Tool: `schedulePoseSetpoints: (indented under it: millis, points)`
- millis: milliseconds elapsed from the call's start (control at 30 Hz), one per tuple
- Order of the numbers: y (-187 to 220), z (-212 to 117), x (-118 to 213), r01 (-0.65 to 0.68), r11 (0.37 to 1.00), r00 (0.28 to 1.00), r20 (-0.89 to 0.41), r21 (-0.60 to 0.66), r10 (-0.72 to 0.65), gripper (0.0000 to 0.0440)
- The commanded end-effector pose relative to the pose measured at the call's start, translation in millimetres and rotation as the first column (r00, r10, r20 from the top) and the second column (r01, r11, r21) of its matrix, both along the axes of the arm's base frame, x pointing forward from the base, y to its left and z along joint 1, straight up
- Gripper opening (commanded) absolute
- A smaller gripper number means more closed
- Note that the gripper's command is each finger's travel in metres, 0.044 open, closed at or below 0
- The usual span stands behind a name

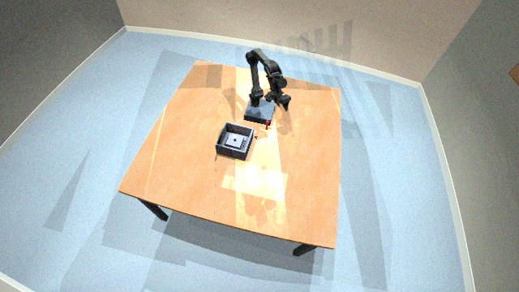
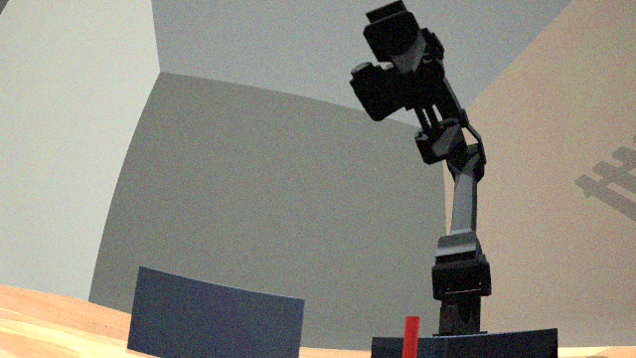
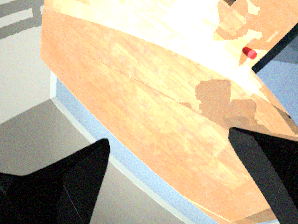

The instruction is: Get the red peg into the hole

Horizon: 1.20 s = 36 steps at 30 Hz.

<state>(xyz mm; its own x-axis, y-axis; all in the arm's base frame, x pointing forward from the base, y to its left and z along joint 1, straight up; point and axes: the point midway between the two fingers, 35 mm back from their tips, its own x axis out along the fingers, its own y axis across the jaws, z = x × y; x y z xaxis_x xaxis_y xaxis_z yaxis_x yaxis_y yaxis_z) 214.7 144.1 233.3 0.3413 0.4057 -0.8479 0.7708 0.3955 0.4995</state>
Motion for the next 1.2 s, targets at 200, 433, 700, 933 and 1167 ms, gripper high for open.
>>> schedulePoseSetpoints:
  millis: [200, 433, 700, 933, 1167]
  points:
    - [-21.5, -37.3, -21.4, -0.141, 0.962, 0.983, -0.151, -0.235, 0.107, 0.0440]
    - [-32.5, -75.2, -35.1, -0.240, 0.908, 0.942, -0.309, -0.344, 0.132, 0.0440]
    - [-39.7, -115.5, -41.6, -0.313, 0.850, 0.897, -0.427, -0.424, 0.117, 0.0440]
    - [-42.0, -146.4, -40.8, -0.349, 0.811, 0.879, -0.463, -0.469, 0.111, 0.0440]
    - [-42.7, -176.1, -37.5, -0.367, 0.783, 0.880, -0.462, -0.503, 0.115, 0.0440]
